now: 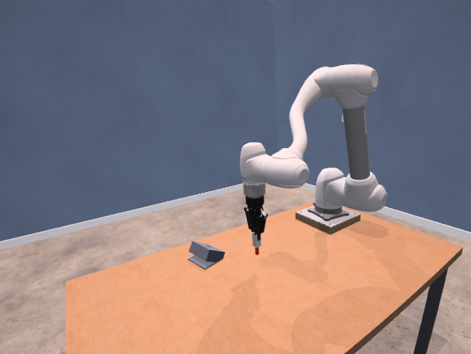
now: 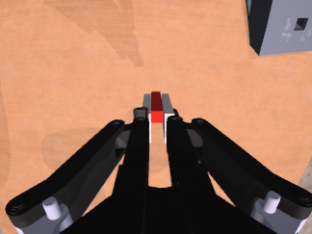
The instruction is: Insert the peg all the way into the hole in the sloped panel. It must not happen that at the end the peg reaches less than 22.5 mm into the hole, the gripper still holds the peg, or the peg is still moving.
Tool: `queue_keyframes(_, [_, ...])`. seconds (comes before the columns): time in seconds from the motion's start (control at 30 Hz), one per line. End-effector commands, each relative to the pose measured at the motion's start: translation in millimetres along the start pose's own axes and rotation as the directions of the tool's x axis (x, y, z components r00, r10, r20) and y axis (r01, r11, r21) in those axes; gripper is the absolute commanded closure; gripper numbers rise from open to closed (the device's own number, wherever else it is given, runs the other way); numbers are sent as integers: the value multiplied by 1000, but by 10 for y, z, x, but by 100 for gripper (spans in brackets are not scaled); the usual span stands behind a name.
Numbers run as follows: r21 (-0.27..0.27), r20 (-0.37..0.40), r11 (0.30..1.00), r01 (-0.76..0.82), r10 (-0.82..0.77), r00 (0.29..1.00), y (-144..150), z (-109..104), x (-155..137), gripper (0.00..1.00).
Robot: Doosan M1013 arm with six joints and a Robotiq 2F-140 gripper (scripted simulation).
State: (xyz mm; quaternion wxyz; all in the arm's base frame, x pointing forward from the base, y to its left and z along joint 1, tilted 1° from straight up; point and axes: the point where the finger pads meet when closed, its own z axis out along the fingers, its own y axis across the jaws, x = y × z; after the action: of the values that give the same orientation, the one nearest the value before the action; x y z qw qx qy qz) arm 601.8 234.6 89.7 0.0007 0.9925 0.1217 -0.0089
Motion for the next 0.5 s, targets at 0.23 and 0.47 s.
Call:
queue_keyframes(0.23, [51,-32,991,-123,125,992,154,-3,51,100])
queue_keyframes(0.47, [94,-52,971,-220,225,973,288,-24,94,100])
